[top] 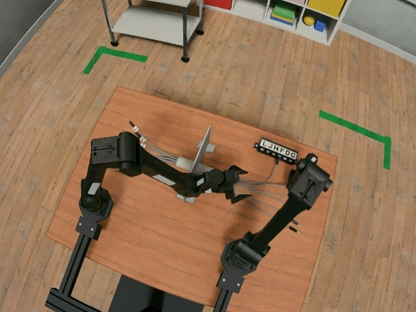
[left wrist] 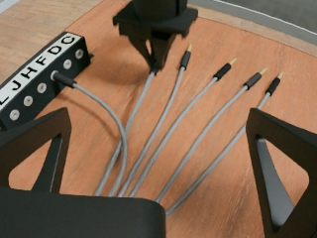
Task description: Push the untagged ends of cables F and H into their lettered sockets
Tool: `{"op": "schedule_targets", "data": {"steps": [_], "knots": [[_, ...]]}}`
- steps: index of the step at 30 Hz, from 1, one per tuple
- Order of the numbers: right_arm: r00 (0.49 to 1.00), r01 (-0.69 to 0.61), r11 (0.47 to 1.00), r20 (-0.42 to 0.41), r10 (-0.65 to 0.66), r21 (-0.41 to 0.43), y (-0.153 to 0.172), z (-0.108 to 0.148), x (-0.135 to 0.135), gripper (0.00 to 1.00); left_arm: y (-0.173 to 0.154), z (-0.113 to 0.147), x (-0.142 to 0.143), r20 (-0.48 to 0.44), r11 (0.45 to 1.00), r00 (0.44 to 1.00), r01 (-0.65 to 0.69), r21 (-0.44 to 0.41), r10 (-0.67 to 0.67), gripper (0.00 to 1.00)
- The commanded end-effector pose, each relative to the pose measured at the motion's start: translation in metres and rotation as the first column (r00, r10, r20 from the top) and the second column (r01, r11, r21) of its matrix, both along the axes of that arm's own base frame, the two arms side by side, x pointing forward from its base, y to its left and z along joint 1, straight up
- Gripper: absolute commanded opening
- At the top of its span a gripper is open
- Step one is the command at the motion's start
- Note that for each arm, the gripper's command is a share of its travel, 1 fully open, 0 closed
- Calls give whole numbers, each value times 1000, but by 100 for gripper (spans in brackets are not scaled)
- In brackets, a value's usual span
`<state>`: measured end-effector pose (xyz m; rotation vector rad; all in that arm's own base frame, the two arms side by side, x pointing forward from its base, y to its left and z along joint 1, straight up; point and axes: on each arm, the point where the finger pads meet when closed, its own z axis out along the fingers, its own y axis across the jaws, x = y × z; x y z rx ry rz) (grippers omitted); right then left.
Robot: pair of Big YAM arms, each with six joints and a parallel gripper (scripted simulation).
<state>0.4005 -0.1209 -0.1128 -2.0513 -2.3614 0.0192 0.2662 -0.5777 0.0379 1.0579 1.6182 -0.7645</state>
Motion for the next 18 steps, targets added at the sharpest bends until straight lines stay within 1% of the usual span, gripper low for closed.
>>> {"op": "schedule_targets", "data": {"steps": [1,2,6,7,8,9,10,11,12,15,16,17,18], "knots": [[998,13,1000,55,-13,-16,-4,48,18,5,-3,3,8,-5,1000,1000,-14,-17,14,100],[998,13,1000,55,-13,-16,-4,48,18,5,-3,3,8,-5,1000,1000,-14,-17,14,100],[998,12,1000,55,-11,-16,-3,81,17,5,-3,3,8,-5,1000,1000,-14,-17,14,100],[998,11,1000,55,-10,-16,-3,85,17,5,-3,3,8,-5,1000,1000,-14,-17,14,100],[998,11,1000,69,-10,-19,-1,86,22,5,-3,3,8,-5,1000,1000,-14,-17,14,100],[999,18,1000,27,-18,-8,5,69,9,5,-1,7,15,1,999,1000,-26,-31,26,100],[999,31,1000,16,-31,-5,9,62,8,5,1,7,16,2,999,1000,-30,-31,30,100],[998,50,999,28,-49,-8,15,58,13,5,11,1,15,-4,999,999,-36,-19,36,100],[997,65,998,29,-64,-8,26,51,15,5,19,11,18,3,998,999,-45,-33,45,100],[997,70,998,29,-70,-8,62,29,23,5,53,14,26,4,996,997,-82,-37,82,100],[997,66,998,47,-66,-8,71,27,35,5,63,14,28,4,995,996,-93,-36,93,100],[997,62,998,47,-61,-8,81,21,37,5,72,14,30,4,994,995,-103,-36,103,100],[997,62,998,47,-61,-8,81,21,37,5,72,14,30,4,994,995,-103,-36,103,100]]}}
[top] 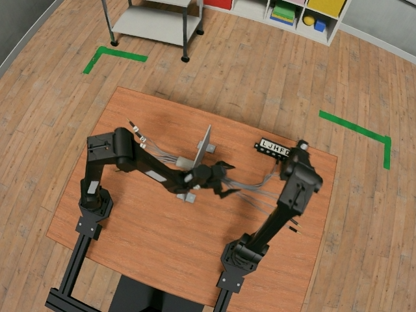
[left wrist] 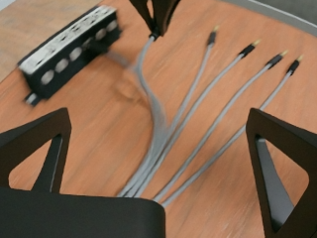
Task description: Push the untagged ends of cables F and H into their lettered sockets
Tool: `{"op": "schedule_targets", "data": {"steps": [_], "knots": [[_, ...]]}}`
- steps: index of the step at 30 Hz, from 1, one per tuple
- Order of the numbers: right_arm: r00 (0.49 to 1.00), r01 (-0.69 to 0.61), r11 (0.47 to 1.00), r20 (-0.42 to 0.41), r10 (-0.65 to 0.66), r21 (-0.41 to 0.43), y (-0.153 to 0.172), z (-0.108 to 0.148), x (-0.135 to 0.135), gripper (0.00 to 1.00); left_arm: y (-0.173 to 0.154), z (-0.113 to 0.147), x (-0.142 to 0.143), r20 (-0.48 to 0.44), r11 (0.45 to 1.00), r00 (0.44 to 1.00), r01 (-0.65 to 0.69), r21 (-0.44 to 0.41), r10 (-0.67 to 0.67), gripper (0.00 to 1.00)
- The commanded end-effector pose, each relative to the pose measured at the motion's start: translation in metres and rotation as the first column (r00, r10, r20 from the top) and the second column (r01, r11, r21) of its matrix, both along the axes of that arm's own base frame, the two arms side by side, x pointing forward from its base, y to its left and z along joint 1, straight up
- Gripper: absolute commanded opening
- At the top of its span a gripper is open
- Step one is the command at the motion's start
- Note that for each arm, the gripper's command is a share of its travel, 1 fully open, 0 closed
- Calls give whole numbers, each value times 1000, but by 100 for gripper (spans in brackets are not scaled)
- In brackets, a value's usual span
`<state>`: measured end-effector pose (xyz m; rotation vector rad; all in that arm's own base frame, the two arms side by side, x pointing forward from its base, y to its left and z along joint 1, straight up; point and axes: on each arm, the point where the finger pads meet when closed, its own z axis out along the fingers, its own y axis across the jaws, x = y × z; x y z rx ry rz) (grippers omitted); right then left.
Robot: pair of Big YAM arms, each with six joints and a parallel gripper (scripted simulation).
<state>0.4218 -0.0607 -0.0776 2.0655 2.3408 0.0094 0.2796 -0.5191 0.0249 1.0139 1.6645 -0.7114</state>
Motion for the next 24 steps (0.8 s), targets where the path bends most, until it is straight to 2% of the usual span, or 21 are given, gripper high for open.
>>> {"op": "schedule_targets", "data": {"steps": [1,5,8,11,12,15,16,18,21,24], "knots": [[999,46,999,9,-46,0,21,-14,16,5,14,27,16,17,998,999,-38,-57,39,100],[1000,21,1000,7,-21,0,55,-34,22,5,46,28,21,16,996,997,-74,-55,75,100],[1000,-15,1000,0,15,1,67,-41,24,5,55,28,22,15,995,996,-84,-54,85,100],[1000,-18,1000,-18,18,4,66,-45,20,5,48,33,20,22,995,997,-75,-67,76,100],[1000,-31,1000,2,31,4,67,-37,25,5,48,30,20,19,995,997,-75,-63,76,100],[990,-140,990,-6,140,3,69,-41,16,5,49,22,19,11,996,997,-75,-47,76,100],[979,-203,979,12,203,0,77,-33,19,5,49,22,19,11,996,997,-75,-47,76,100],[979,-203,979,12,203,0,77,-33,19,5,49,22,19,11,996,997,-75,-47,76,100],[922,-386,923,-11,386,6,88,-40,1,5,49,22,19,11,996,997,-75,-47,76,100],[856,-516,857,-32,516,16,94,-48,-11,5,49,22,19,11,996,997,-75,-47,76,100]]}}
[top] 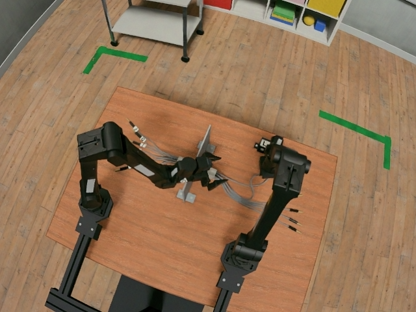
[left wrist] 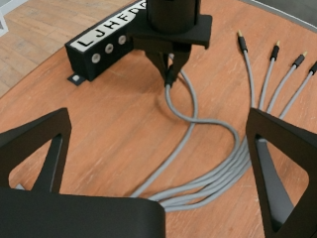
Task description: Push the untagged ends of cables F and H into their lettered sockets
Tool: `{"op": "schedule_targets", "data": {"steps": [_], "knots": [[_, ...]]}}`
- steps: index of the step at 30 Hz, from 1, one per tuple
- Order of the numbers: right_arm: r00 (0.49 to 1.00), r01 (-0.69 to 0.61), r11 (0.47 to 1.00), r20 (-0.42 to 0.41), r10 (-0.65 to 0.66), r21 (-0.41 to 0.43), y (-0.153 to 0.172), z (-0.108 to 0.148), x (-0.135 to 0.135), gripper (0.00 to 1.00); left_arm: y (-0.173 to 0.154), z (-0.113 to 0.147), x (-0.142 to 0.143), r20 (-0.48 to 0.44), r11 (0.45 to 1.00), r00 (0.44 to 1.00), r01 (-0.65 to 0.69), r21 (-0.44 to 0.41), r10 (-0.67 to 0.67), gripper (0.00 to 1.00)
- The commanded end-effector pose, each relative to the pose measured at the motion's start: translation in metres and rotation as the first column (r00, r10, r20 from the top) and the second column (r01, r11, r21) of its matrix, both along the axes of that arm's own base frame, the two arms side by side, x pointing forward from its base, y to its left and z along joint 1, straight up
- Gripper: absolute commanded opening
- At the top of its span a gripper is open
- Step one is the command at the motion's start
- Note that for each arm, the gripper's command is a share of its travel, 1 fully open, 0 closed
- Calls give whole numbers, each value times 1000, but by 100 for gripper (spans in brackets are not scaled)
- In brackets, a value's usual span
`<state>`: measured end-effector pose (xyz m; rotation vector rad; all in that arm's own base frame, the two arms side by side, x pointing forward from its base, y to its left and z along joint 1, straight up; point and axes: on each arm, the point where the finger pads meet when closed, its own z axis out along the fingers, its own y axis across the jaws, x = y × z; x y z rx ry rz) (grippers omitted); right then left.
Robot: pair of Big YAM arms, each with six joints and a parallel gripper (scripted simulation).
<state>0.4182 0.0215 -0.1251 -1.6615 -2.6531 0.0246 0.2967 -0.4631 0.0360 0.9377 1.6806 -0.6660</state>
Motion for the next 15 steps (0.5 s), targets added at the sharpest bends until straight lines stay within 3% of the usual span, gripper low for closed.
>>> {"op": "schedule_targets", "data": {"steps": [1,5,9,11,13,15], "knots": [[967,-256,967,14,256,9,12,4,-5,5,-7,11,2,6,999,1000,1,-33,-1,100],[915,-402,915,35,402,1,0,11,3,5,-7,11,2,6,999,1000,1,-33,-1,100],[840,-543,840,22,543,1,-4,11,-7,5,-7,11,2,6,999,1000,1,-33,-1,100],[840,-543,840,22,543,1,-4,11,-7,5,-7,11,2,6,999,1000,1,-33,-1,100],[789,-614,789,32,614,-8,-3,15,0,5,-7,11,2,6,999,1000,1,-33,-1,100],[724,-690,724,19,690,0,-8,14,-10,5,-7,11,2,6,999,1000,1,-33,-1,100]]}}
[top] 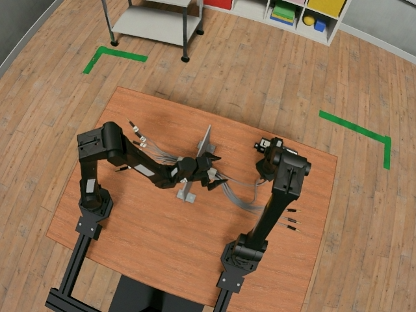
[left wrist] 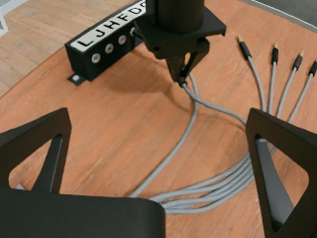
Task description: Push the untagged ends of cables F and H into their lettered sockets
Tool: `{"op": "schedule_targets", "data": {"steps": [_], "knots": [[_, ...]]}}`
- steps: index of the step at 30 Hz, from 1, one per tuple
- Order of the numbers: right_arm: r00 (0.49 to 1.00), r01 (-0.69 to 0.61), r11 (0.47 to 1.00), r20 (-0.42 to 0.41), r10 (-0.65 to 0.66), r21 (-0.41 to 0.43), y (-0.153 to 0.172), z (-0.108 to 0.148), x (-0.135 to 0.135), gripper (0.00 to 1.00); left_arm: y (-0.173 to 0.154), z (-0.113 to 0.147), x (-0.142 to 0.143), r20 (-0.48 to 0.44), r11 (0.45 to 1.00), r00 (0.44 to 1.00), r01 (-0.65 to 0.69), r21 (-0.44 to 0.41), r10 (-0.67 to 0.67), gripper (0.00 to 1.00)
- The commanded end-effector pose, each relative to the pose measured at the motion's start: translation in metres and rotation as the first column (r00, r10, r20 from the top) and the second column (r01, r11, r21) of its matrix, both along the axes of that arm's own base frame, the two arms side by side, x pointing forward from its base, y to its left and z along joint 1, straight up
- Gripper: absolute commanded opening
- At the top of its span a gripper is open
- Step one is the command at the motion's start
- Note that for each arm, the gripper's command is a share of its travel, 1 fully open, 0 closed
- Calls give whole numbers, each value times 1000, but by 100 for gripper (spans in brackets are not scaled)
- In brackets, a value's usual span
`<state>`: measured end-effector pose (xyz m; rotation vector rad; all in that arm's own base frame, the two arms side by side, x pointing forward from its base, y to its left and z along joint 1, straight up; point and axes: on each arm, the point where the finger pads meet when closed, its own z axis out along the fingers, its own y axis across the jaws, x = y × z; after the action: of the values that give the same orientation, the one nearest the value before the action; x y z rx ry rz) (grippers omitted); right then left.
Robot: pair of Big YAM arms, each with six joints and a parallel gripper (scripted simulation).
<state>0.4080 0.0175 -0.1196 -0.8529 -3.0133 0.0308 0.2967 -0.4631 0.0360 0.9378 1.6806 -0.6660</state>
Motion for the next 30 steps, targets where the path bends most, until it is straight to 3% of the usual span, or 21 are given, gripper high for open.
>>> {"op": "schedule_targets", "data": {"steps": [1,8,11,30], "knots": [[972,-235,972,21,235,10,-5,9,0,5,-7,11,2,6,999,1000,1,-33,-1,100],[881,-473,881,23,473,5,-12,14,-3,5,-7,11,2,6,999,1000,1,-33,-1,100],[859,-512,859,36,511,-4,-13,18,4,5,-7,11,2,6,999,1000,1,-33,-1,100],[861,-509,861,1,509,16,-11,6,13,5,-7,11,2,6,999,1000,1,-33,-1,100]]}}
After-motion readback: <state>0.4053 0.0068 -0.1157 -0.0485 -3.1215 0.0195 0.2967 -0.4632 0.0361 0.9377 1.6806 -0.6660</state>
